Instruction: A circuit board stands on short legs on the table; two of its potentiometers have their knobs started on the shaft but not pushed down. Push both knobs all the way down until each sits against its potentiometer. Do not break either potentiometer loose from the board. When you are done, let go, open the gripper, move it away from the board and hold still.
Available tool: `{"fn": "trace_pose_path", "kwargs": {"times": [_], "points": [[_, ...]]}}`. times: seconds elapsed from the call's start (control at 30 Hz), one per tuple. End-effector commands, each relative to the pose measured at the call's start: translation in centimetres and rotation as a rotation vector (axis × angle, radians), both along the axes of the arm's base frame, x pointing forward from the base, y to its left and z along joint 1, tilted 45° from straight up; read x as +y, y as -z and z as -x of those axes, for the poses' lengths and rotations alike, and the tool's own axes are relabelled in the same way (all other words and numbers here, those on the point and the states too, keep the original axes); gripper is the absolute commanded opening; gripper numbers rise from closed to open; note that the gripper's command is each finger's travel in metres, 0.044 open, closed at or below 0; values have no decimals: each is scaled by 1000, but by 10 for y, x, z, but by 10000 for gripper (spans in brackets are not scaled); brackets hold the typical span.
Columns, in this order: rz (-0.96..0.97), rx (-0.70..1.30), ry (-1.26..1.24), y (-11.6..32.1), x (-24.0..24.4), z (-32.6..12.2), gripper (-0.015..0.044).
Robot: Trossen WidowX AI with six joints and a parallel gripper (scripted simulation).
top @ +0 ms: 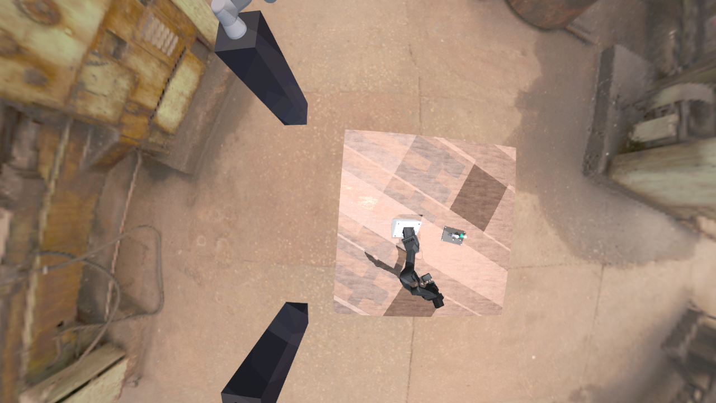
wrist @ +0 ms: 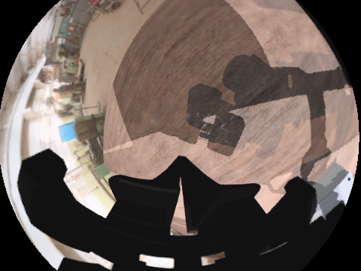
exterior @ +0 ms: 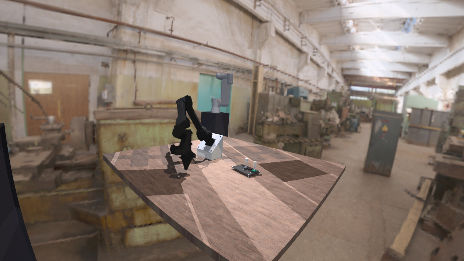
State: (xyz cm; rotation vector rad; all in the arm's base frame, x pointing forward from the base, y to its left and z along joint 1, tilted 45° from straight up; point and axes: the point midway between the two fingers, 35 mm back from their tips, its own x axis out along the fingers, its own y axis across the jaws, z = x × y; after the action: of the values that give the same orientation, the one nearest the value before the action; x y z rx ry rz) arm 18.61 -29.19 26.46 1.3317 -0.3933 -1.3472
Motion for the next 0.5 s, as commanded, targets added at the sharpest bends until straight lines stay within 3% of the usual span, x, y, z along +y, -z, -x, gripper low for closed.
{"fn": "trace_pose_path", "kwargs": {"times": [0.0, 0.47], "points": [[-34, 102, -69, 16, 7, -19, 0], [-89, 425, -326, 55, 44, -74, 0]]}}
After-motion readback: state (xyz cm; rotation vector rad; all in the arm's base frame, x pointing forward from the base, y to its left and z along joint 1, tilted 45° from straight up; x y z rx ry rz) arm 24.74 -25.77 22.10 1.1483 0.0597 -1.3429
